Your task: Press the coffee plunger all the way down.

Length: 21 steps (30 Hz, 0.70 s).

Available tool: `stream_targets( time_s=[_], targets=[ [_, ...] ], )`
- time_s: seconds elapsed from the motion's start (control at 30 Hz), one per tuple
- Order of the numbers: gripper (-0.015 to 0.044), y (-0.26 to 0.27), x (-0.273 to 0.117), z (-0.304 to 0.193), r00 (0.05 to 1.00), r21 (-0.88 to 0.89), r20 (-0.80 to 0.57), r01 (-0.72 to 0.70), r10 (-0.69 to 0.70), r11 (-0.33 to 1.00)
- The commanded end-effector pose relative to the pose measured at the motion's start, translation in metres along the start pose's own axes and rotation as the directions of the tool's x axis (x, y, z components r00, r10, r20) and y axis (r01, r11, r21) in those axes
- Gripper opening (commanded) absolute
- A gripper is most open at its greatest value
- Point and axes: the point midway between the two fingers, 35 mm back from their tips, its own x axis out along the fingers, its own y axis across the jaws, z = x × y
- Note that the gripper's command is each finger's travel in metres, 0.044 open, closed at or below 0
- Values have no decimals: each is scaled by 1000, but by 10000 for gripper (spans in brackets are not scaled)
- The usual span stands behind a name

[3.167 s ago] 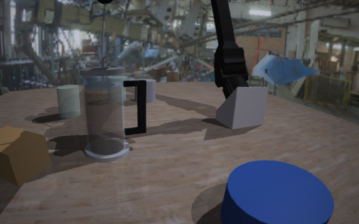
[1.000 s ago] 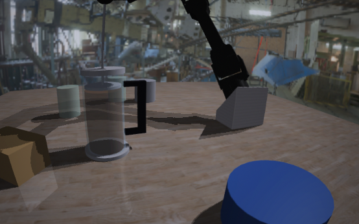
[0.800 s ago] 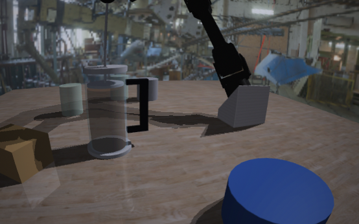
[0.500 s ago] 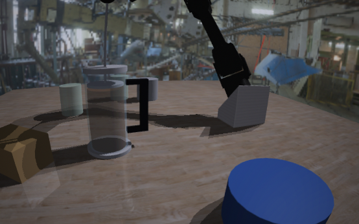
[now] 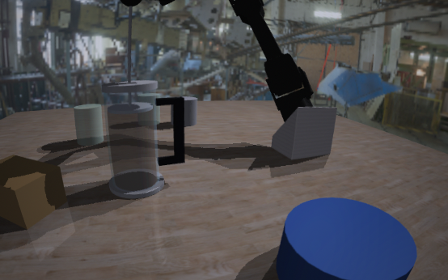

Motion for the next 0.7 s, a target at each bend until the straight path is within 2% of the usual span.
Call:
stream_targets(
  time_s=[0.0,0.67],
  targets=[
    [128,1,10,-16,1000,-7,-26,-4,4,1000],
    [128,2,29,-43,1000,-7,-26,-4,4,1000]
  ],
)
